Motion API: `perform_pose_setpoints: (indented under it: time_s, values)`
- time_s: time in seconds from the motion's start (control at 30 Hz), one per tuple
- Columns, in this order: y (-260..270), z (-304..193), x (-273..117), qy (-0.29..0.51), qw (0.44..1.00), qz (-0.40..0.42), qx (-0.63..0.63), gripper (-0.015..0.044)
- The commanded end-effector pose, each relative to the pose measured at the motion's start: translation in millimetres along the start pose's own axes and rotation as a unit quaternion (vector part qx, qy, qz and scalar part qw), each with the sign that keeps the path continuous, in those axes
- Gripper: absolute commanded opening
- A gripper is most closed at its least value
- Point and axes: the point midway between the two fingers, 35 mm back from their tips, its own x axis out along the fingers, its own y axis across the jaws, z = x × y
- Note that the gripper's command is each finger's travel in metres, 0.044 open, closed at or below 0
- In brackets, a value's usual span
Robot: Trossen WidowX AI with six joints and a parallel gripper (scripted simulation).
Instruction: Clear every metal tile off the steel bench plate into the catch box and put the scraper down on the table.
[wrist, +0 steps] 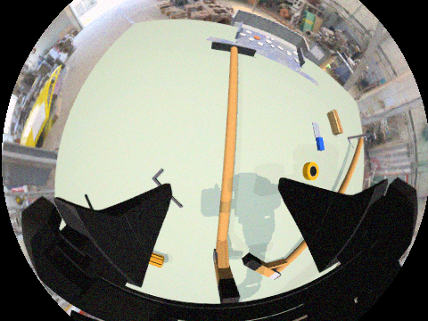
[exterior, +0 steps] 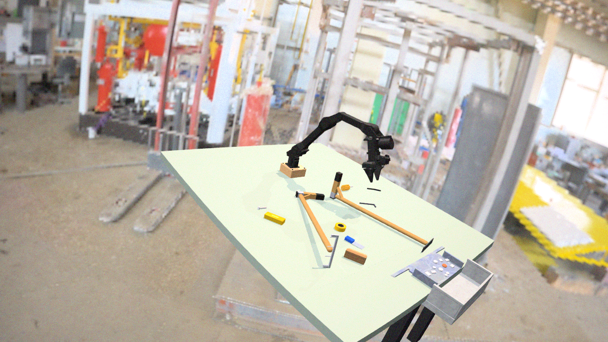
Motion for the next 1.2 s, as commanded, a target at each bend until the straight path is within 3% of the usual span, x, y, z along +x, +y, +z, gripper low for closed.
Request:
perform_pose_setpoints:
  time_s: [0.0, 1.17]
  values:
    - [-1, 1, -14, -0.015, 1.0, -0.008, 0.003, 0.044]
    - [1, -15, -133, -0.154, 0.986, -0.057, 0.026, 0.044]
